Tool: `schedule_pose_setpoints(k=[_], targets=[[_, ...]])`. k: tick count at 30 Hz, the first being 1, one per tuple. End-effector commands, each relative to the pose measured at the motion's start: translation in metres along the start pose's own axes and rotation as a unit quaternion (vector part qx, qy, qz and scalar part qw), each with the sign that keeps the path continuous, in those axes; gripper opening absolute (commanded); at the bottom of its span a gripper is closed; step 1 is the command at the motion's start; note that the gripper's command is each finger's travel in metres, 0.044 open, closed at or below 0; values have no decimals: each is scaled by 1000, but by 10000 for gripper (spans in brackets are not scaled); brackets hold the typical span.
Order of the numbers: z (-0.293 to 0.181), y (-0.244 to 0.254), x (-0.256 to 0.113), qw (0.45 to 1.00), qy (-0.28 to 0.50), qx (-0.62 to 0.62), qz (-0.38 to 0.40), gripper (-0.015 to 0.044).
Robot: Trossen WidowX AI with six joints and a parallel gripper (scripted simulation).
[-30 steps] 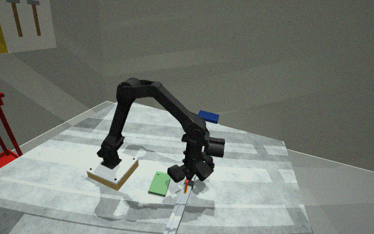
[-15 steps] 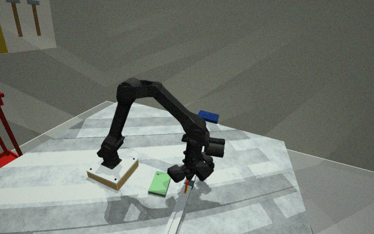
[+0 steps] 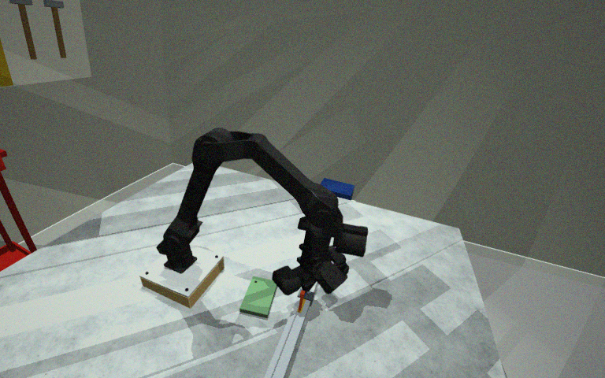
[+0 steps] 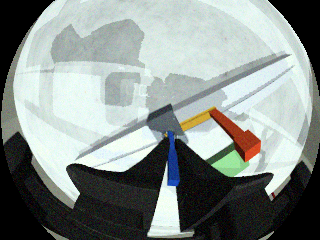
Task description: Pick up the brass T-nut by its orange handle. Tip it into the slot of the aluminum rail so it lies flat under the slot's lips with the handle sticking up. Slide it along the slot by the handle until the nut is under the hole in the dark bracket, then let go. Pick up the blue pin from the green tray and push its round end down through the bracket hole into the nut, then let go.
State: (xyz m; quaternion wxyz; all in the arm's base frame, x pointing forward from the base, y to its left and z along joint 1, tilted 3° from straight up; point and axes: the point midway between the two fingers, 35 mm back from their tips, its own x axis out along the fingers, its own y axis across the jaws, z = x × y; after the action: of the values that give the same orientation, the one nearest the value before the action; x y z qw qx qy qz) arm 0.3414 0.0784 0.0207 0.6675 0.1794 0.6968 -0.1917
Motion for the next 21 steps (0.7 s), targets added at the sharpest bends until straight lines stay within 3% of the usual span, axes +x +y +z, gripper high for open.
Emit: schedule_pose_setpoints(k=[1,21], targets=[[1,1,0,1000,6,-2,-4,-150],[4,3,0,999,30,-2,-21,-150]])
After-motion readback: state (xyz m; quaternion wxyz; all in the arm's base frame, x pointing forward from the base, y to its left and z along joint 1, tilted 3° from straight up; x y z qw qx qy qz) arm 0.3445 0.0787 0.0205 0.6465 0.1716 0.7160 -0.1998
